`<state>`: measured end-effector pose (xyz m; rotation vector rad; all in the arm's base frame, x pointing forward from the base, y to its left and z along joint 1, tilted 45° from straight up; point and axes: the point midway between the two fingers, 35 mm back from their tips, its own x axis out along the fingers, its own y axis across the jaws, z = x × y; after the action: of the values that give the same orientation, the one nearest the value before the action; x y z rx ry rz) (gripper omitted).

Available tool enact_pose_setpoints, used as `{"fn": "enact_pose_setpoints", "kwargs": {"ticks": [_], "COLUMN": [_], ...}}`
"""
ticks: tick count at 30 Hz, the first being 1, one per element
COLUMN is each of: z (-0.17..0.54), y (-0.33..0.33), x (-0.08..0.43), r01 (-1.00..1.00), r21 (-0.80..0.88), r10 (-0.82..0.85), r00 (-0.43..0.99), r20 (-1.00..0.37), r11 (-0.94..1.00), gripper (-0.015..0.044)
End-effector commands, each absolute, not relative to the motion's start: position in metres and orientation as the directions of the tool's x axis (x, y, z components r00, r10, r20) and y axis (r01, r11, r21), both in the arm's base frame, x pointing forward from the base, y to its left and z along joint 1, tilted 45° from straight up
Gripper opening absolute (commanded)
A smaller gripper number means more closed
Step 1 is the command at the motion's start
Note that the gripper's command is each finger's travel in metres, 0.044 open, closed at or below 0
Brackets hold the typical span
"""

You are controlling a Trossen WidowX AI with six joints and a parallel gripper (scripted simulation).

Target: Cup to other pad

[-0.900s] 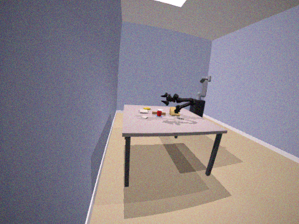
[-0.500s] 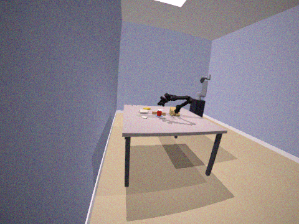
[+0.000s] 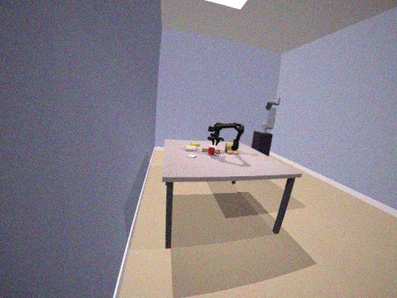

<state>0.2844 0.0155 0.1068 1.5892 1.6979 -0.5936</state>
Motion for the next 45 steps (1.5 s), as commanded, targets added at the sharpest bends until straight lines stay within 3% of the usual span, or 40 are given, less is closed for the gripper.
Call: {"fn": "enact_pose_setpoints", "kwargs": {"ticks": [1, 45], "z": [0.107, 0.066], "y": [0.018, 0.058], "x": [0.281, 0.282], "r01": [0.998, 0.998], "r21": [0.019, 0.020], "r10": [0.698, 0.699], "r00": [-0.028, -0.027], "r20": [-0.716, -0.715], "r11": [0.059, 0.059], "gripper": [0.0148, 0.0148]}}
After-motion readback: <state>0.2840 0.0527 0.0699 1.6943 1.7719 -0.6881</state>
